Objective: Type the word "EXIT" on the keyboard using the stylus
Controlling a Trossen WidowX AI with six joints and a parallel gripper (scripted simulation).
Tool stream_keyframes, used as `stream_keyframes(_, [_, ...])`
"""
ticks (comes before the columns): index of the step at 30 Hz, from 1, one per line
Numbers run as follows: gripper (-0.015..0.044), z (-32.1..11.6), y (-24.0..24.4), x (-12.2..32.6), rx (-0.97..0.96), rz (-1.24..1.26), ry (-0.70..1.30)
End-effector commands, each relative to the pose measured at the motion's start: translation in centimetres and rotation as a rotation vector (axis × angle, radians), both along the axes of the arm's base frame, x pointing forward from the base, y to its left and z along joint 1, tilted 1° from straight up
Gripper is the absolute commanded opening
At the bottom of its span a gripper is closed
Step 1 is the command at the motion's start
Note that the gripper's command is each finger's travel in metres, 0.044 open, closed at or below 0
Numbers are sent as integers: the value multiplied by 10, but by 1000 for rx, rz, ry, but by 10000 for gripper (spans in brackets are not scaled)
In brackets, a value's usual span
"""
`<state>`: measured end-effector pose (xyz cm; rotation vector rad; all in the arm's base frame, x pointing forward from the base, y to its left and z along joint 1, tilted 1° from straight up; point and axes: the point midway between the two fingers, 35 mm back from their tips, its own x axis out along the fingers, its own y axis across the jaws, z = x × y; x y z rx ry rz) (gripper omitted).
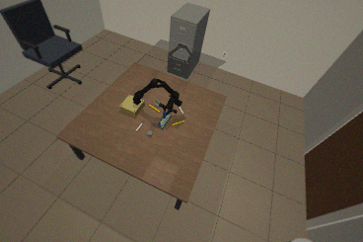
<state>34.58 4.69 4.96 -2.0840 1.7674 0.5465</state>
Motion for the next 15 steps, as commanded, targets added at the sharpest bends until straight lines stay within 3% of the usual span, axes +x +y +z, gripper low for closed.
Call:
stream_keyframes(1, [81,9,0,1,0,2,-8])
stream_keyframes(9, [45,4,0,0,2,0,-4])
stream_keyframes(11, [0,4,1,1,2,0,-4])
stream_keyframes(15, [0,6,8,5,2,0,-5])
